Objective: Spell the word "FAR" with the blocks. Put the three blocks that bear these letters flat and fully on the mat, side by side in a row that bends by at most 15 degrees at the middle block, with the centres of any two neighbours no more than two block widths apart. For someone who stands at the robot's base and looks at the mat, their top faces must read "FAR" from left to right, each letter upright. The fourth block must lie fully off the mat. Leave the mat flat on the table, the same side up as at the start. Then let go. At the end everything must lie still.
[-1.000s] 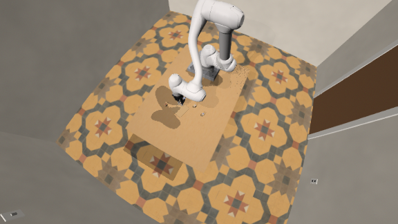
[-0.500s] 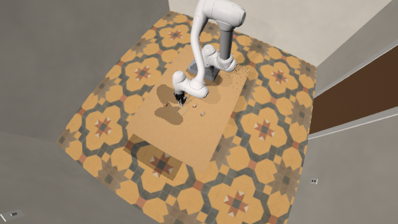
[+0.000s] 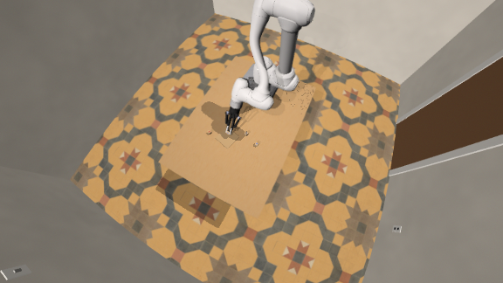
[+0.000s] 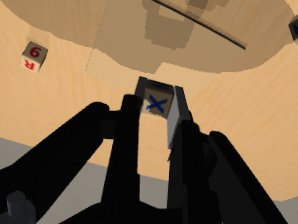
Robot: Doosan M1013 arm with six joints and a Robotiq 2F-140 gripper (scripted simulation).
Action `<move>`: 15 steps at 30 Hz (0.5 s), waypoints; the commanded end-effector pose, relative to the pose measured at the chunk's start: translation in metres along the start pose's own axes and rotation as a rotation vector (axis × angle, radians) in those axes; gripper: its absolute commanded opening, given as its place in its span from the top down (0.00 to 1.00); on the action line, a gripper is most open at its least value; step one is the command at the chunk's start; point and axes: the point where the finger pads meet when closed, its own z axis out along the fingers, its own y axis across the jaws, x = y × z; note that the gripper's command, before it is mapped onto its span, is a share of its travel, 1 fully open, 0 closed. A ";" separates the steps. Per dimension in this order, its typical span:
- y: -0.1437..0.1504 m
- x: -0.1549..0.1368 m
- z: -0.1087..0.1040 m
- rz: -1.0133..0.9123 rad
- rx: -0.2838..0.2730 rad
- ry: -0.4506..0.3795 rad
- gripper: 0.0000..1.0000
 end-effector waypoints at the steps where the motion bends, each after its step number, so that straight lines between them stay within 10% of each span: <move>1: -0.002 0.004 -0.001 -0.002 0.003 -0.139 0.87; 15: 0.000 0.009 -0.003 0.000 0.004 -0.407 0.87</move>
